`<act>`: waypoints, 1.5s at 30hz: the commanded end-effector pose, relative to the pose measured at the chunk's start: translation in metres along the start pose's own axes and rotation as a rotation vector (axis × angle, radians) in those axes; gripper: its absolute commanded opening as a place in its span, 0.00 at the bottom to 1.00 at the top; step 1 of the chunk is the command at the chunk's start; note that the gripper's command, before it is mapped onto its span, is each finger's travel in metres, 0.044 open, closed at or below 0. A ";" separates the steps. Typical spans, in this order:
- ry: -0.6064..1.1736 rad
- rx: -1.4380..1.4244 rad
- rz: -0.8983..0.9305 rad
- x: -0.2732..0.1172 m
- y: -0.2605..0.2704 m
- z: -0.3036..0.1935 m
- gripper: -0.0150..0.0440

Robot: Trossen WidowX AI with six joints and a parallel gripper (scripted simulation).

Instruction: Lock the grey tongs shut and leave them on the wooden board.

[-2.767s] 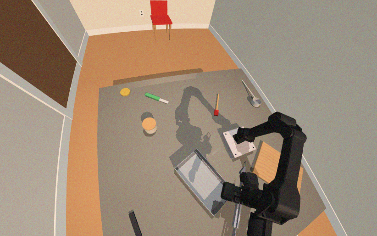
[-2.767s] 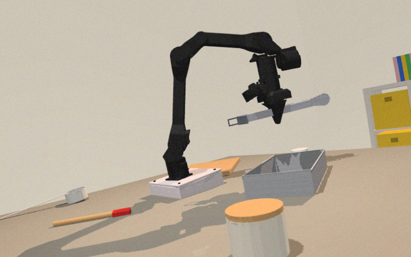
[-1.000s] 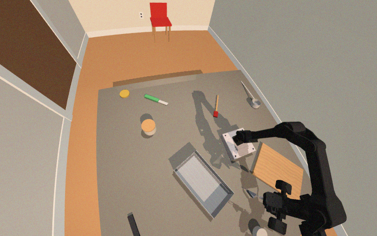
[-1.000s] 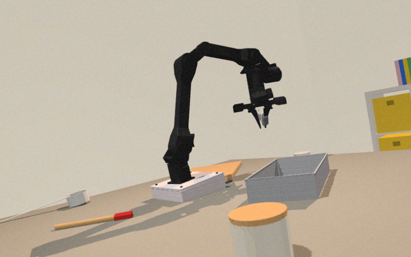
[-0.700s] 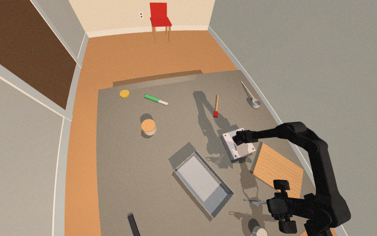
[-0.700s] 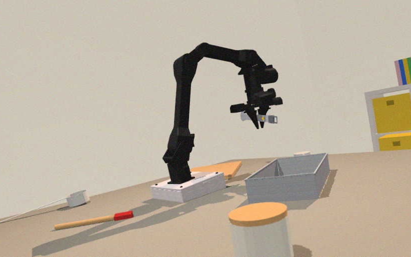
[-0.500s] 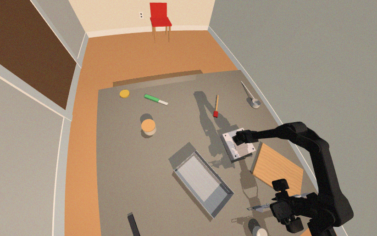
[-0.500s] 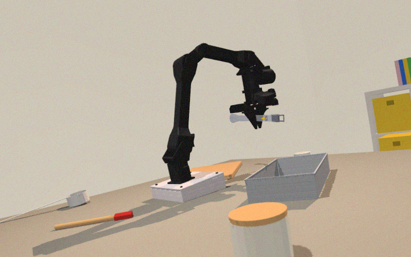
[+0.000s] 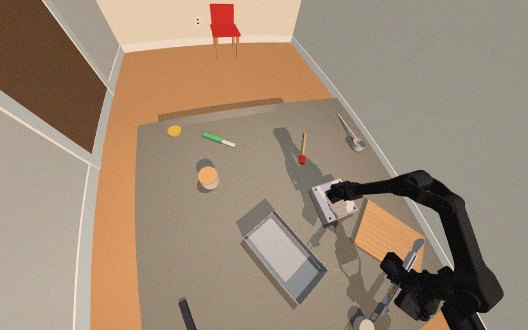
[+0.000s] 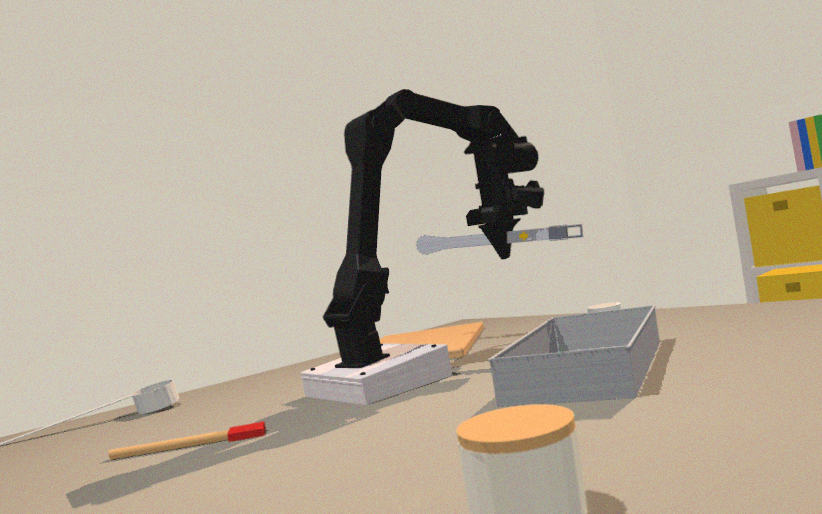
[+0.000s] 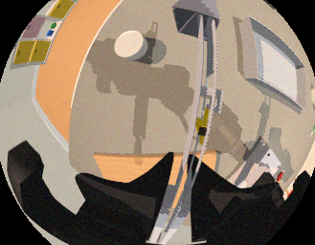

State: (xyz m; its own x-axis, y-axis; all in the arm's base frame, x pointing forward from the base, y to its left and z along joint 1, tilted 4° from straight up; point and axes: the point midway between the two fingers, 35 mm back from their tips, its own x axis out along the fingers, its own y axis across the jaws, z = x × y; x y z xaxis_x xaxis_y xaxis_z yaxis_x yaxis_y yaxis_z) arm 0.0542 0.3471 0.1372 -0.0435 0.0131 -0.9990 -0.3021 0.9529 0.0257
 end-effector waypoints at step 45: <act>0.024 -1.980 -0.013 0.003 0.039 -0.094 0.00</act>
State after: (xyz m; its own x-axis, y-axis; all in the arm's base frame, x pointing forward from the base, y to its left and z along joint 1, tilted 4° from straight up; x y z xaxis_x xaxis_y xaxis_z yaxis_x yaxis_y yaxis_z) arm -0.0399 0.3557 0.1369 -0.0427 -0.0116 -0.9990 -0.8406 -0.5400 0.0422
